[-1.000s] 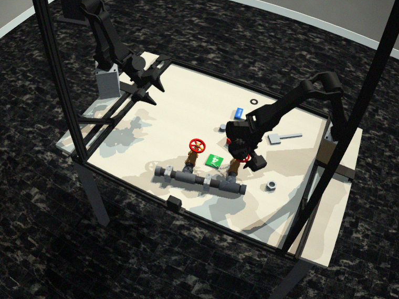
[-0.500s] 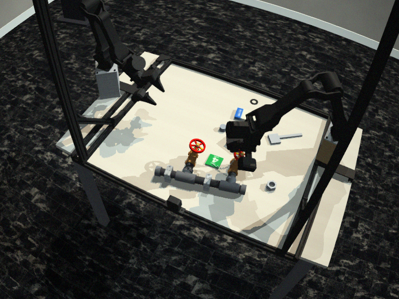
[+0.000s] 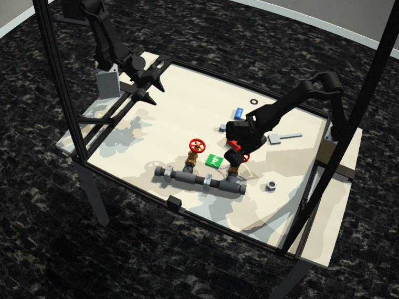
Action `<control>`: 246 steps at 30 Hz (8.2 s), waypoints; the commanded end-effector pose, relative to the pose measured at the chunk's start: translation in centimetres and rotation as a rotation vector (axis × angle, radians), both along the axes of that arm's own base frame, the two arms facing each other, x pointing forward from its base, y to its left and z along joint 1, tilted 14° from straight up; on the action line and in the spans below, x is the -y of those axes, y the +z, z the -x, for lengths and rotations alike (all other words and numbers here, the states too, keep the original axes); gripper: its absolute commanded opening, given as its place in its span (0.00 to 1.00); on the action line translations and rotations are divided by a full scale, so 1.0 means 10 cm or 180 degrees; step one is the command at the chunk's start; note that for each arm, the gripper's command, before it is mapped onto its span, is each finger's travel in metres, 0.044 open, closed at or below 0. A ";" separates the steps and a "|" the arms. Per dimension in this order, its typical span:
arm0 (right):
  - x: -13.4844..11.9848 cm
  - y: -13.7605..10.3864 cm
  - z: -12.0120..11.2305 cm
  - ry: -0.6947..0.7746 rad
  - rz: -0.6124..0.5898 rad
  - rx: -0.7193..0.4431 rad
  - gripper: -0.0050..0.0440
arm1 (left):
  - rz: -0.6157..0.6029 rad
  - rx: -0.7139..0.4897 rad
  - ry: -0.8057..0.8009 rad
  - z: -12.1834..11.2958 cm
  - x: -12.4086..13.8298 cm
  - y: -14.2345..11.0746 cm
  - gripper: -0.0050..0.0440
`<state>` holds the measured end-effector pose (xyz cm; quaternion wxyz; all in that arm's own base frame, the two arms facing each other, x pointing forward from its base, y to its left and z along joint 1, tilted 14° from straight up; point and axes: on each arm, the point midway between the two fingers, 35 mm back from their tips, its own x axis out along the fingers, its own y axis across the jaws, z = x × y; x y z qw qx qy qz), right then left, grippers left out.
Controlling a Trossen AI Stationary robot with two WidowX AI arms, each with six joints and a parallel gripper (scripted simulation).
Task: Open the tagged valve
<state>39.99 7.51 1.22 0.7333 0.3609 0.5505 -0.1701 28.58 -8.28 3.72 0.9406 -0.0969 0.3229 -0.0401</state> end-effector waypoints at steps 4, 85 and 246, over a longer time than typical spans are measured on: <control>0.00 0.00 0.00 -0.1074 -0.0388 -0.0178 0.92 | 0.0000 0.0000 0.0000 0.00 0.00 0.00 0.92; 0.00 0.00 0.00 0.3894 0.1405 0.0619 0.84 | 0.0000 0.0000 0.0000 0.00 0.00 0.00 0.92; 0.00 0.00 0.00 -0.0997 -0.0362 -0.0165 0.92 | 0.0000 0.0000 0.0000 0.00 0.00 0.00 0.92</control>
